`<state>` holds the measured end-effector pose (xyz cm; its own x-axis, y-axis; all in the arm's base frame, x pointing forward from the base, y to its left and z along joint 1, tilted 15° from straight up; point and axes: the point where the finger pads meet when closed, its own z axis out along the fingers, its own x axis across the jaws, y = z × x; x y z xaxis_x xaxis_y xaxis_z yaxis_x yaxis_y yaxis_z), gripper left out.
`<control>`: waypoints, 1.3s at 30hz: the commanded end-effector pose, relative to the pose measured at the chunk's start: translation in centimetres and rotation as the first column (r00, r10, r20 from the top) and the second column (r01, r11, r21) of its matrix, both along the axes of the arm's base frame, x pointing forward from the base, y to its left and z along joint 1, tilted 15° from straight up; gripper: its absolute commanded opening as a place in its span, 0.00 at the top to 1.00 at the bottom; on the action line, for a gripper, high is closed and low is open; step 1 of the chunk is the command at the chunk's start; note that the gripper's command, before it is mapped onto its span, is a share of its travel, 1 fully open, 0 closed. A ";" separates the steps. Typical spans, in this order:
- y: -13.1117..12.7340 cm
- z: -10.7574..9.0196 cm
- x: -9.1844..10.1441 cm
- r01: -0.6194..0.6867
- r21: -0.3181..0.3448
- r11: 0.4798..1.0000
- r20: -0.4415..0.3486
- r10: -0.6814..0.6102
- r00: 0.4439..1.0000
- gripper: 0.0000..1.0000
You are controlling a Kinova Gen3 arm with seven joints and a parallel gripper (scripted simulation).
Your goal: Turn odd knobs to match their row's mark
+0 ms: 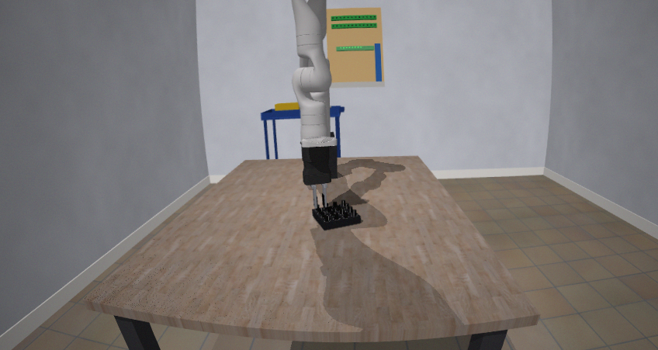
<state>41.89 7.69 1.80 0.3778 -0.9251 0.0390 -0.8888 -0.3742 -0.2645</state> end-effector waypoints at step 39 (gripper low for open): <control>0.1 -1.1 0.0 -0.015 -0.005 1.000 -0.002 0.015 1.000 0.54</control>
